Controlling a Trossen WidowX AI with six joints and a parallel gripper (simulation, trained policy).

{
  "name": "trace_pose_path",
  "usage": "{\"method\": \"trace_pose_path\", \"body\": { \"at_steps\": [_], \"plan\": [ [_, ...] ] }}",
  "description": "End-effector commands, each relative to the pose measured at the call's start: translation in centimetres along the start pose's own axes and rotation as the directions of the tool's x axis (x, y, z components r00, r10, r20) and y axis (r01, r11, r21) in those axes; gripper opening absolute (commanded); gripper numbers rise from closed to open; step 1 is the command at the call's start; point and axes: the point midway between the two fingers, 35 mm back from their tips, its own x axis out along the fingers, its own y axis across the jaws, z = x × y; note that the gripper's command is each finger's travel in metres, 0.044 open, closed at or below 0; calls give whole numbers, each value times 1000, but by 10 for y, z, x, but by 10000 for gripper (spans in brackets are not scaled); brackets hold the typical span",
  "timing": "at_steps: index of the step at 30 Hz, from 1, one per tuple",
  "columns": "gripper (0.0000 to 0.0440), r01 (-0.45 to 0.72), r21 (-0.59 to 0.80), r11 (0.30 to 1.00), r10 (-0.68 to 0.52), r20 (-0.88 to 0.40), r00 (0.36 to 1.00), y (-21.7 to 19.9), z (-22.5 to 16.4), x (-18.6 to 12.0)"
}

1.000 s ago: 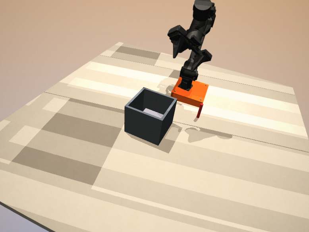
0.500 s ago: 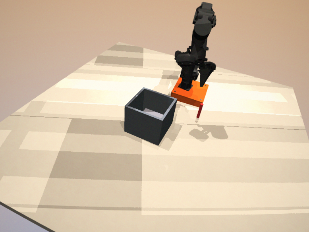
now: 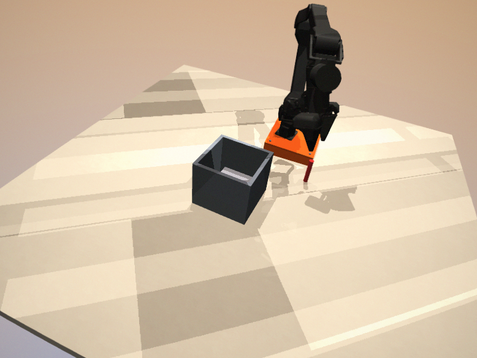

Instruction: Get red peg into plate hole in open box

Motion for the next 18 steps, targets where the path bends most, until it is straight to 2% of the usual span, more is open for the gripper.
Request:
{"method": "trace_pose_path", "body": {
  "at_steps": [1,18],
  "plan": [
    [440,93,-50,994,-92,32,995,-16,1,12],
    [440,350,-183,919,-324,155,933,-61,17,51]
  ]
}}
